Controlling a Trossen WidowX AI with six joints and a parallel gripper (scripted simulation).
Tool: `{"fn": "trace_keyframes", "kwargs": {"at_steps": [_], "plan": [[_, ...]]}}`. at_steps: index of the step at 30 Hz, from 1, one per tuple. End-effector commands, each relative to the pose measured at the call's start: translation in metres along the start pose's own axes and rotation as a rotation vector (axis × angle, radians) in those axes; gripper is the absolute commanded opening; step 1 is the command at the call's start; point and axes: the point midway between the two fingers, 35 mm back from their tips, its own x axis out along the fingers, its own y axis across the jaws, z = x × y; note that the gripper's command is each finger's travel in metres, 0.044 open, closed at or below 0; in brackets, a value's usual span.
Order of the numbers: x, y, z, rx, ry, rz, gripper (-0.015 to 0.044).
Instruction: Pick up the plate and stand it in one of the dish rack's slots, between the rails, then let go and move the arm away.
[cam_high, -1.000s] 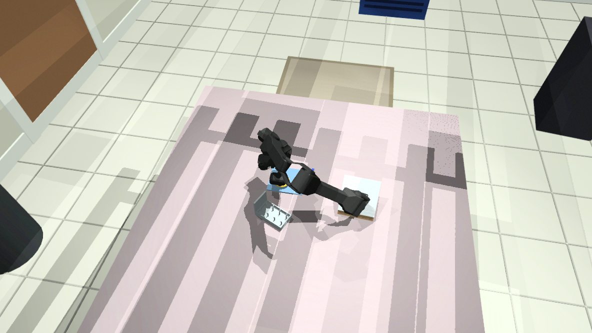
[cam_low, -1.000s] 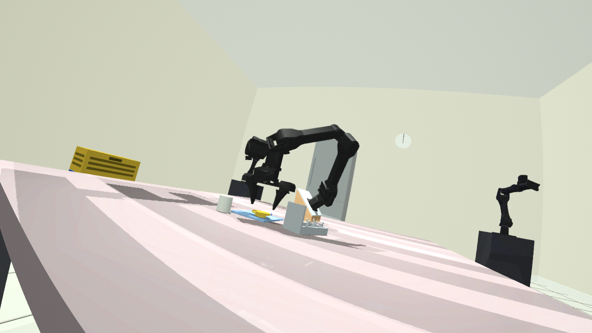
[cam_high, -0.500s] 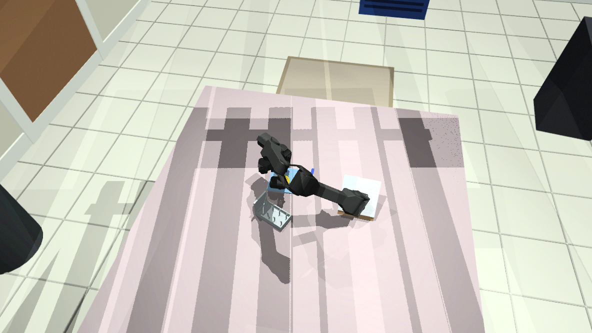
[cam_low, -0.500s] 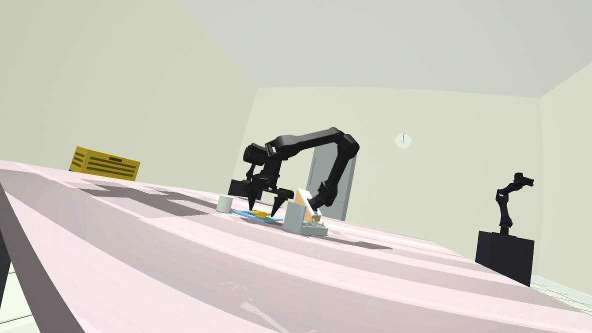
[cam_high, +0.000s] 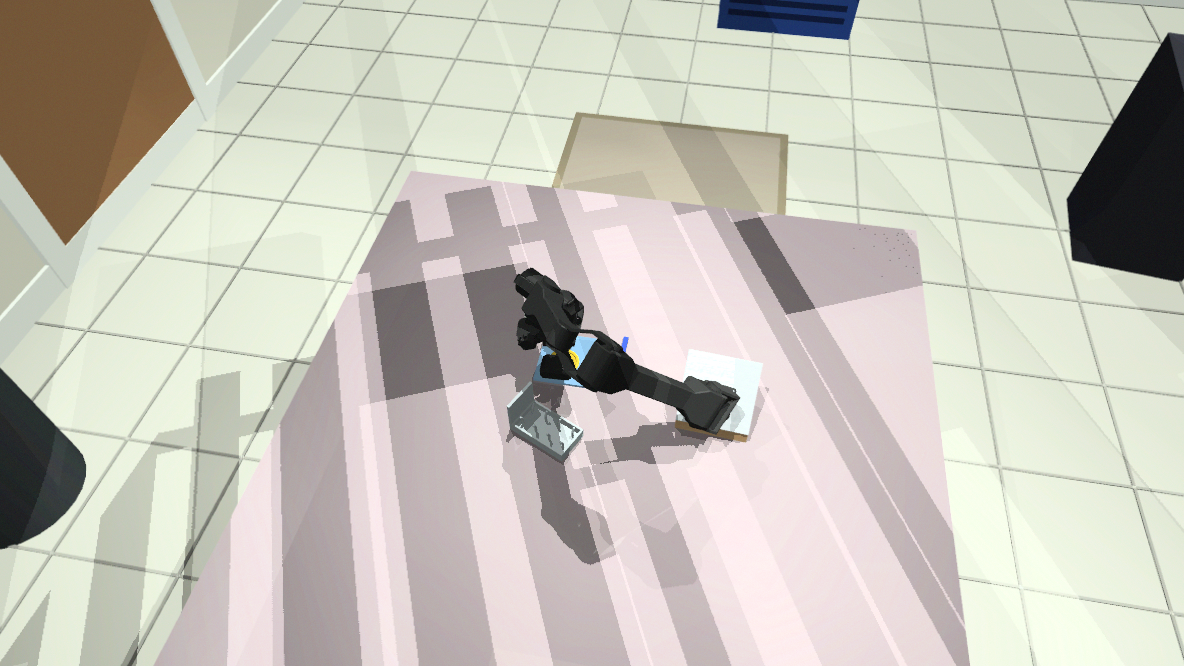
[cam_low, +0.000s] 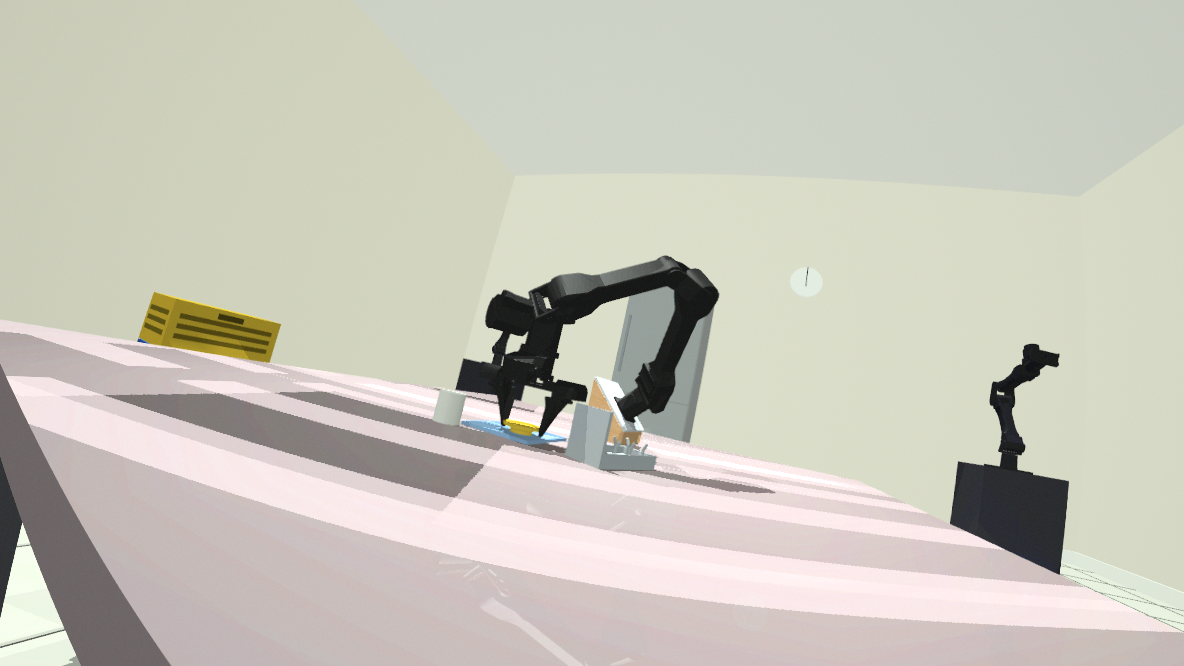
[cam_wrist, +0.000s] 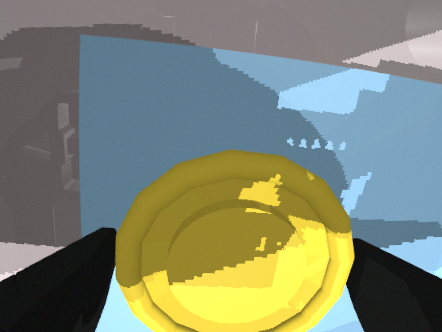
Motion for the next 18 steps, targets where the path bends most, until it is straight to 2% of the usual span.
{"fn": "trace_keyframes", "kwargs": {"at_steps": [1,6,9,17,18], "plan": [[0.001,0.000,0.000,0.006,-0.003,0.003,0.0324],[0.001,0.000,0.000,0.006,-0.003,0.003,0.0291],[-0.003,-0.001,0.001,0.006,-0.003,0.001,0.0212],[-0.042,-0.006,0.007,0.008,-0.005,-0.010,0.0002],[-0.047,-0.006,0.007,0.008,-0.005,-0.010,0.0000]]}}
